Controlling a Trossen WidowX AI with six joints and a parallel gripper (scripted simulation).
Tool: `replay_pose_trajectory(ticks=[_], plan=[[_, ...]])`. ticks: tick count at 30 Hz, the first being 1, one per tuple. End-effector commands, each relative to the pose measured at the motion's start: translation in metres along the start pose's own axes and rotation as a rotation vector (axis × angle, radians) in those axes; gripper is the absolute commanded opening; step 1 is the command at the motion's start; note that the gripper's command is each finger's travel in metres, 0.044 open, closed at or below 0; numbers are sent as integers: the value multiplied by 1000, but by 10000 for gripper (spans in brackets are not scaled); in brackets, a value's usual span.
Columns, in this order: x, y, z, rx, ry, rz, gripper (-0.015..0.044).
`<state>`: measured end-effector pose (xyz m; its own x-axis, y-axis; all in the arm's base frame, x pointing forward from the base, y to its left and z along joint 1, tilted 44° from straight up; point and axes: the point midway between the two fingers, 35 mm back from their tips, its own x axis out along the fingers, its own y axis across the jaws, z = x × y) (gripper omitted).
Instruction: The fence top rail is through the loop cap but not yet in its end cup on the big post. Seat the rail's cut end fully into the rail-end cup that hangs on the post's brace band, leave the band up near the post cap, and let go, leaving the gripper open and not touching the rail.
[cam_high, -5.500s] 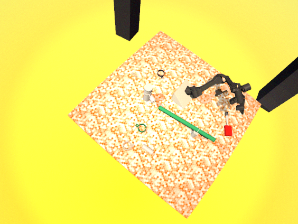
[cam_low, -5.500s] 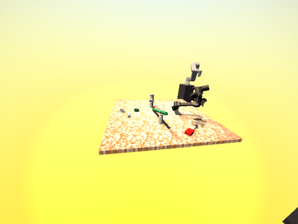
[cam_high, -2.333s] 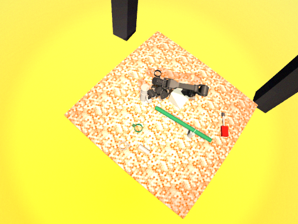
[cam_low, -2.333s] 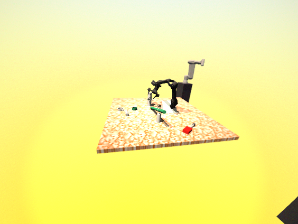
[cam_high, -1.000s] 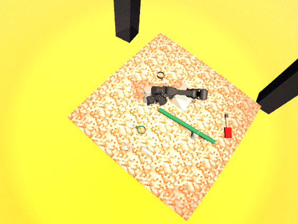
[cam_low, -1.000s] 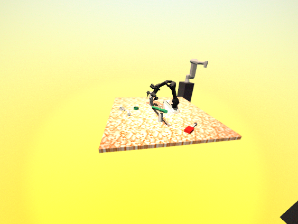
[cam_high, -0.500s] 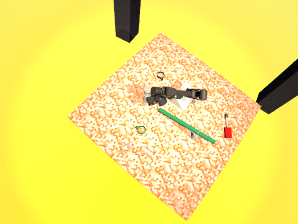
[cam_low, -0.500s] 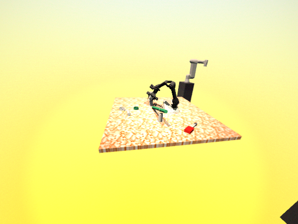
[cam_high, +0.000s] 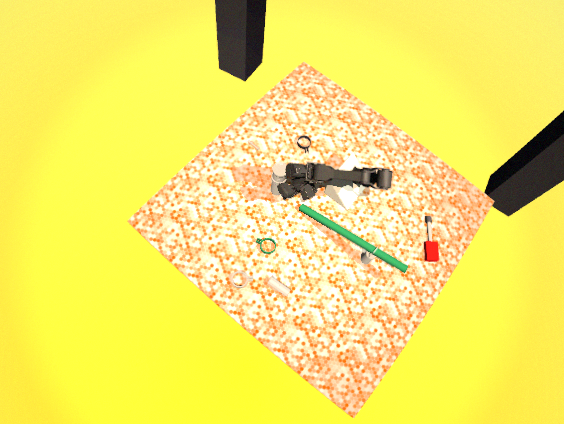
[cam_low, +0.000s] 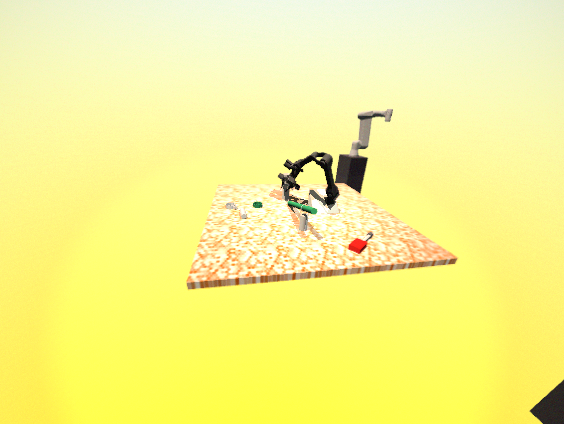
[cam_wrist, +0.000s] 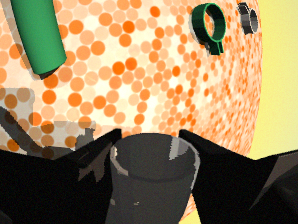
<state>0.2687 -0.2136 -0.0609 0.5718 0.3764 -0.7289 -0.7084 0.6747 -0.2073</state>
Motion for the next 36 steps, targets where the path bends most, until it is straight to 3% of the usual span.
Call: replay_pose_trajectory(ticks=[1,36], plan=[[-1,4,0,-24,-17,1,0],[-11,22,-4,-223,-130,2,0]])
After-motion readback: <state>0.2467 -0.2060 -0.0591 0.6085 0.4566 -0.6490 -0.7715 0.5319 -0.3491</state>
